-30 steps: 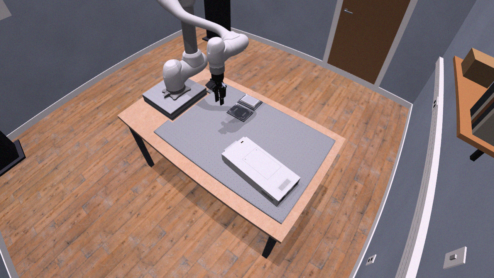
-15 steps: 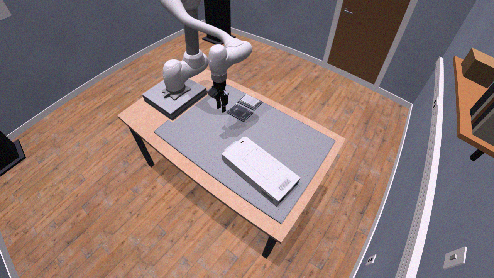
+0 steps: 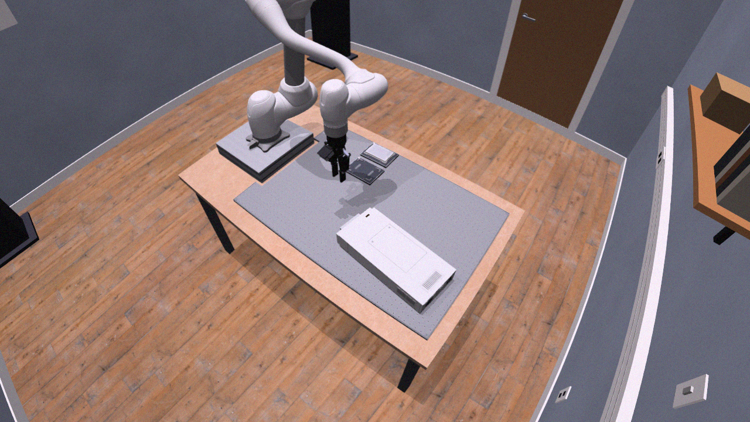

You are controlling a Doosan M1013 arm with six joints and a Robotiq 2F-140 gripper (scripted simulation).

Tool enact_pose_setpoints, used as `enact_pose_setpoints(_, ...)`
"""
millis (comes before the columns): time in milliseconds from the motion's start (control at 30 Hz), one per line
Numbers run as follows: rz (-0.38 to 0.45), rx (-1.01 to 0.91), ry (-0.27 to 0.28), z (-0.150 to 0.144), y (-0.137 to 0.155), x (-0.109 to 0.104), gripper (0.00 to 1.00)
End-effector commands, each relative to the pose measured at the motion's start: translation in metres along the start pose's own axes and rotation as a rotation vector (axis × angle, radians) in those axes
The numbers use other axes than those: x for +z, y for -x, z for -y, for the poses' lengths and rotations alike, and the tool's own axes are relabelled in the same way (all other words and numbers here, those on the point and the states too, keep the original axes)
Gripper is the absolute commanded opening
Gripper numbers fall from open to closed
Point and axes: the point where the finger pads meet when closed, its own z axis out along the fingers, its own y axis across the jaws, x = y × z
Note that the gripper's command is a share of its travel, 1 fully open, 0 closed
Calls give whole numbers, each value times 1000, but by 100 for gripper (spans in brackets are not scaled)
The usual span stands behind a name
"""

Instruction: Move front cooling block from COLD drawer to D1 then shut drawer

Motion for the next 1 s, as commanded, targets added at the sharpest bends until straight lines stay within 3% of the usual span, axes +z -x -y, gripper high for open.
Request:
enact_pose_setpoints(0, 0, 0, -1, 11, -5, 5, 34)
enact_pose_setpoints(967, 0, 0, -1, 90, -47, 49, 34)
